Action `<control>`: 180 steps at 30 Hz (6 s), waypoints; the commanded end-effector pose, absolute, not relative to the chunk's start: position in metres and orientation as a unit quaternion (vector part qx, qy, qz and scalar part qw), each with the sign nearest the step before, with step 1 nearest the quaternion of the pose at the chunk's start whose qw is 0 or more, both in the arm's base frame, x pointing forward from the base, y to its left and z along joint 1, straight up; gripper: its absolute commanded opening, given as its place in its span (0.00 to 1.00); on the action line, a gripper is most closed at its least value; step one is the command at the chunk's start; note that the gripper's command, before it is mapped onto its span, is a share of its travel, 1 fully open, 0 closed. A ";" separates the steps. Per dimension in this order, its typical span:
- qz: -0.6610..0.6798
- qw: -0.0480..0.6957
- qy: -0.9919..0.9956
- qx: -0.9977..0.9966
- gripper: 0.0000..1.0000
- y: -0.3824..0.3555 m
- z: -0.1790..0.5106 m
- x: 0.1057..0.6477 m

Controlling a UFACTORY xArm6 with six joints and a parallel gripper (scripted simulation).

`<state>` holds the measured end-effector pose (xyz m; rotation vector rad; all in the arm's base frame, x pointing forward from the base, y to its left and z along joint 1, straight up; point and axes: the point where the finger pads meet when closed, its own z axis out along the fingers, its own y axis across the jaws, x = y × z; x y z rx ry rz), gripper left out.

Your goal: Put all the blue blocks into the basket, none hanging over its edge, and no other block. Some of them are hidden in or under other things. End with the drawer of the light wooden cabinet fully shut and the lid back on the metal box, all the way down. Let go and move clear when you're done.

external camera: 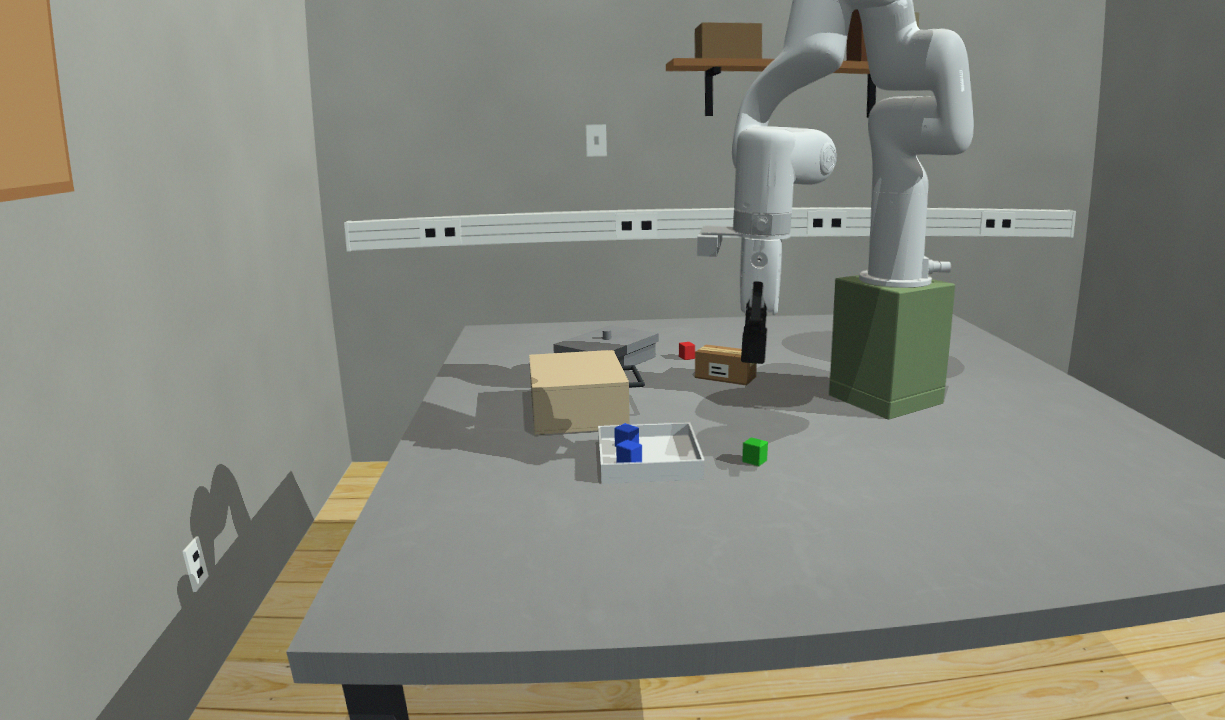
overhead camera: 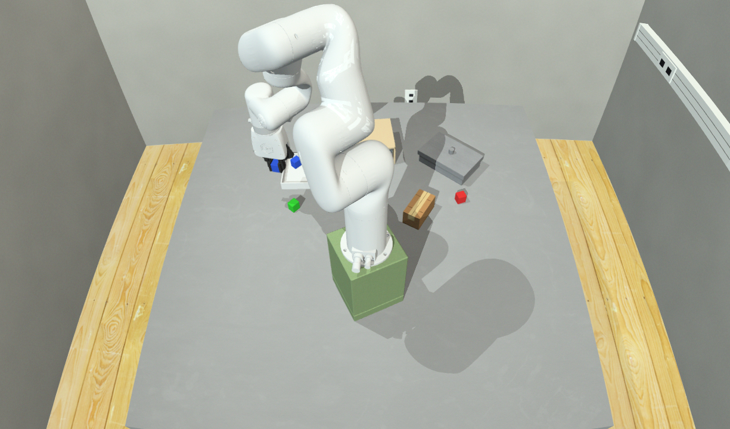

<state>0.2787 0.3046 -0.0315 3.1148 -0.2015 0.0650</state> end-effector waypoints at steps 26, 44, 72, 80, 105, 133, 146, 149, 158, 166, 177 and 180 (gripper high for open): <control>0.001 0.004 0.439 0.898 0.00 0.300 -0.031 0.388; 0.001 0.004 0.439 0.898 0.00 0.300 -0.031 0.388; 0.000 0.003 0.439 0.898 0.00 0.300 -0.046 0.388; 0.000 0.003 0.439 0.898 0.00 0.300 -0.055 0.388; 0.000 0.003 0.439 0.898 0.00 0.300 -0.105 0.388; 0.000 0.003 0.439 0.898 0.00 0.299 -0.158 0.389; 0.000 0.003 0.439 0.898 0.00 0.299 -0.176 0.389; 0.000 0.003 0.439 0.898 0.00 0.299 -0.178 0.389; 0.000 0.003 0.439 0.898 0.00 0.299 -0.185 0.389; 0.000 0.003 0.439 0.898 0.00 0.299 -0.187 0.389; 0.000 0.003 0.439 0.898 0.00 0.299 -0.187 0.389; 0.000 0.003 0.439 0.898 0.00 0.299 -0.187 0.389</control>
